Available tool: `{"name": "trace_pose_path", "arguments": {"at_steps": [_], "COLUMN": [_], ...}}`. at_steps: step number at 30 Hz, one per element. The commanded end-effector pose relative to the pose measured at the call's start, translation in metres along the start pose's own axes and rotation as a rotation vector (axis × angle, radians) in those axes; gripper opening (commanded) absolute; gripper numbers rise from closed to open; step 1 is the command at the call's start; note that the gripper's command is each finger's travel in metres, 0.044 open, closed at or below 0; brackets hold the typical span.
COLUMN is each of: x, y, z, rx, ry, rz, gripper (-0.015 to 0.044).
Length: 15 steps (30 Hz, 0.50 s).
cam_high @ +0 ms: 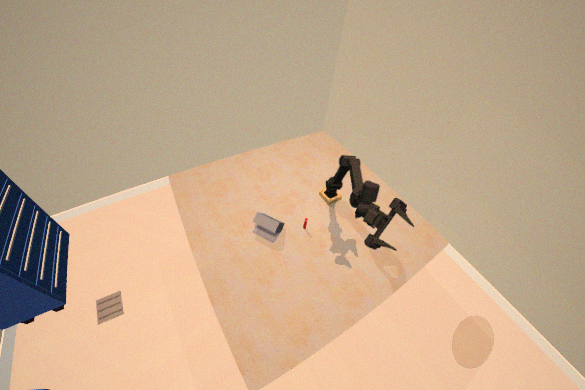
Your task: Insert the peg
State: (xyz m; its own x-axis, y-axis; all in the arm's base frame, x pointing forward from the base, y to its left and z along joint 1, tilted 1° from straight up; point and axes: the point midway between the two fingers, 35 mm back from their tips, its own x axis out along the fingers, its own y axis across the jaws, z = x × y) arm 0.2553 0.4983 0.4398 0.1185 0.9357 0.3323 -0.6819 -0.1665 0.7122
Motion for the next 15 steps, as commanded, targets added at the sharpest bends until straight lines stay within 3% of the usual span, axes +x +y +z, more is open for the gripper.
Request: {"name": "trace_pose_path", "arguments": {"at_steps": [1, 15], "x": [-0.005, -0.029], "y": [-0.013, -0.063], "z": [0.003, 0.008], "rx": [-0.072, -0.357], "ry": [0.001, 0.063], "rz": [-0.054, -0.252], "gripper": [0.044, 0.044]}}
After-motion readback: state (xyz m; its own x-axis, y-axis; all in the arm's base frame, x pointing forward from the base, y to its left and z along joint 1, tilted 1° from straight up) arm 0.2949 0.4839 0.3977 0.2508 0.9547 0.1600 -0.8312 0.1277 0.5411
